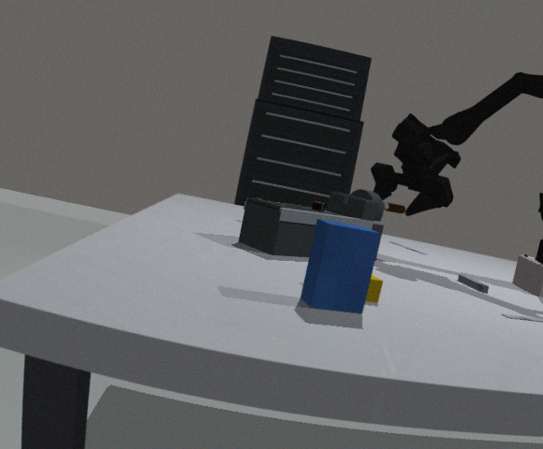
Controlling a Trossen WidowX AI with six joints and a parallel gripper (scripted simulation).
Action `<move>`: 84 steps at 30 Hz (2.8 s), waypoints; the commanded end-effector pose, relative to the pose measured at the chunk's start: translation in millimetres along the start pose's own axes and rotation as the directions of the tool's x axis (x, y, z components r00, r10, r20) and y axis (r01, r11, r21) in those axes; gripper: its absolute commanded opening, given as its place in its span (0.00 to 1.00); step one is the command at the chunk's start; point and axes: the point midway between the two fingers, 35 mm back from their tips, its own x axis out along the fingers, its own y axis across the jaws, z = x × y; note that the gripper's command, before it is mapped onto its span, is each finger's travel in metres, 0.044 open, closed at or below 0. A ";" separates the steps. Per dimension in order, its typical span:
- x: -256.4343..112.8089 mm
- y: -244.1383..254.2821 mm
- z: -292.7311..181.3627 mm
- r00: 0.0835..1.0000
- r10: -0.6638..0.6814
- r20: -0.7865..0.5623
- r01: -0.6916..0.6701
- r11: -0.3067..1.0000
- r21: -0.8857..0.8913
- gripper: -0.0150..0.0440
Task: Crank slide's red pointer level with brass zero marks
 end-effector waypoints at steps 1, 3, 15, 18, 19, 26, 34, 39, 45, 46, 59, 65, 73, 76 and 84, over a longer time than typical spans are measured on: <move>7.3 1.7 -8.8 1.000 0.006 -0.005 -0.006 1.000 0.011 1.00; 9.5 2.0 -11.1 1.000 0.006 -0.005 -0.006 1.000 0.011 1.00; 13.1 2.7 -15.2 1.000 0.006 -0.005 -0.006 1.000 0.012 0.69; 13.1 2.7 -15.2 1.000 0.006 -0.005 -0.006 1.000 0.012 0.56; 13.1 2.7 -15.2 1.000 0.006 -0.005 -0.006 1.000 0.012 0.51; 13.1 2.7 -15.2 1.000 0.006 -0.005 -0.006 1.000 0.012 0.25; 12.3 2.4 -14.3 1.000 0.006 -0.005 -0.006 1.000 0.012 0.25; 9.0 0.1 -10.9 1.000 0.006 -0.005 -0.006 1.000 0.012 0.25; 4.7 -2.8 -6.5 1.000 0.006 -0.005 -0.006 1.000 0.011 0.25; 4.4 -3.1 -6.2 1.000 0.006 -0.005 -0.006 1.000 0.011 0.25; 2.0 -7.1 -4.0 1.000 0.006 -0.005 -0.005 1.000 0.011 0.25; 1.1 -9.1 -3.1 1.000 0.005 -0.005 -0.005 1.000 0.011 0.25; 0.2 -11.4 -2.3 1.000 0.005 -0.005 -0.005 1.000 0.011 0.25; 0.2 -11.8 -2.3 1.000 0.005 -0.005 -0.005 1.000 0.011 0.25; -0.3 -13.3 -1.8 1.000 0.005 -0.005 -0.005 1.000 0.011 0.25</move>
